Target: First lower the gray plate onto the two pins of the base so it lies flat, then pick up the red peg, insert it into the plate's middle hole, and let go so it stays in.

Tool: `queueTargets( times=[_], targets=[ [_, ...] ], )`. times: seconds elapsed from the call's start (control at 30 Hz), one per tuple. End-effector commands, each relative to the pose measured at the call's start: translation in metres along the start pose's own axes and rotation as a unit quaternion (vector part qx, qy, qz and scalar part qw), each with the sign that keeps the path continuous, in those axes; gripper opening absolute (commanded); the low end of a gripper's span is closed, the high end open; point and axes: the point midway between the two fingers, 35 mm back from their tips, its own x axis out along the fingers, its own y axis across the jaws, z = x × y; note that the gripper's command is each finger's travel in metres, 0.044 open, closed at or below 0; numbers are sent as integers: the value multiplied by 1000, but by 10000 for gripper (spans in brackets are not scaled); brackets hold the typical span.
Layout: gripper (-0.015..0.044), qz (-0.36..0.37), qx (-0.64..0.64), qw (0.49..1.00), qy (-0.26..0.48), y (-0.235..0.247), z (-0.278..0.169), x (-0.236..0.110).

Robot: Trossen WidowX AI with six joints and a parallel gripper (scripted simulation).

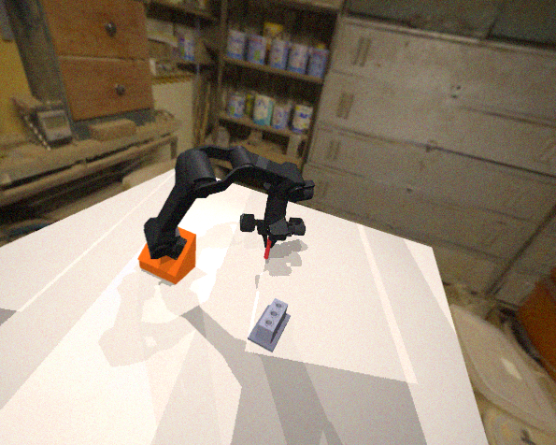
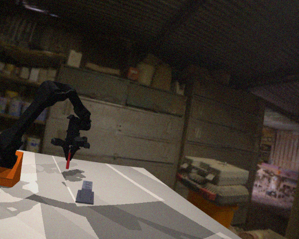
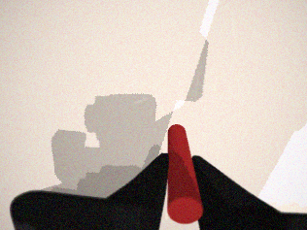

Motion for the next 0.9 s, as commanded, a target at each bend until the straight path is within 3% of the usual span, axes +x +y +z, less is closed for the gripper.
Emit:
queueTargets(
  times=[0.0,0.87],
  targets=[
    [0,2,4,1000,3,1,0,-17],
    [0,6,9,1000,16,10,54,-11]
  ],
)
